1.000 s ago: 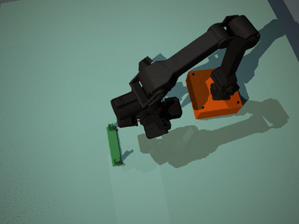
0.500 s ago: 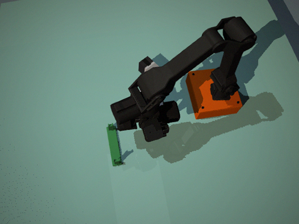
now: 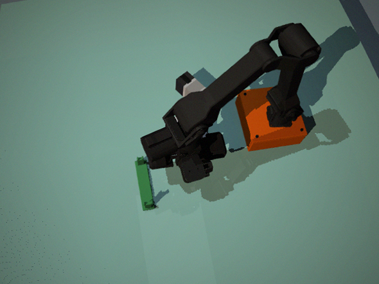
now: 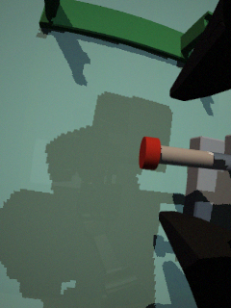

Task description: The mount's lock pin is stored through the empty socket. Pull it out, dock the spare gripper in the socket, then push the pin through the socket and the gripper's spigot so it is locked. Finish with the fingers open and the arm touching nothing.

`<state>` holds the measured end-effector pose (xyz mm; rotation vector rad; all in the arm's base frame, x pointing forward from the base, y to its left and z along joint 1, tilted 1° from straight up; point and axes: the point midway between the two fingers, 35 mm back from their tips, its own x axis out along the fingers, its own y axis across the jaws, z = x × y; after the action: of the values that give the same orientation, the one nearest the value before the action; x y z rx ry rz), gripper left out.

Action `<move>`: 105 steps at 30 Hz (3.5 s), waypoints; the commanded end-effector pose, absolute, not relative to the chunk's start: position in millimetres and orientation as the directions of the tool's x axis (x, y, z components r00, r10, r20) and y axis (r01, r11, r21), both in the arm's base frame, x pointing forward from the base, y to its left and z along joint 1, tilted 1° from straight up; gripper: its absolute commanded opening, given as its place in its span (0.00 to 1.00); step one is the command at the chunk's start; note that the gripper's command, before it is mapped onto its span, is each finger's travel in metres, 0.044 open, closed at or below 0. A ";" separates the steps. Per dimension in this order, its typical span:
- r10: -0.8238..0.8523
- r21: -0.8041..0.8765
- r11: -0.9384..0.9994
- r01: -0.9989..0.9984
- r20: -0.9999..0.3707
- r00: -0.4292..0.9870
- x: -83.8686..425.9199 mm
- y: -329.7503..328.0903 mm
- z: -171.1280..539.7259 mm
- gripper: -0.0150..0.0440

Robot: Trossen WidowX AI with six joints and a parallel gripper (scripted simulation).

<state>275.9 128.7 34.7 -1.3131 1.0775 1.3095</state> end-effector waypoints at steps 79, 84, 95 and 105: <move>0.239 -0.008 -0.164 -0.986 -0.971 -0.032 269.4 157.6 45.8 0.25; 0.237 -0.003 -0.164 -0.987 -0.971 -0.036 268.9 161.9 46.1 0.25; 0.234 0.007 -0.163 -0.987 -0.971 -0.045 267.9 168.8 46.4 0.25; 0.230 0.017 -0.163 -0.987 -0.972 -0.055 266.7 176.1 47.0 0.25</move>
<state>265.0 172.6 44.1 -1.1266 0.9831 1.4572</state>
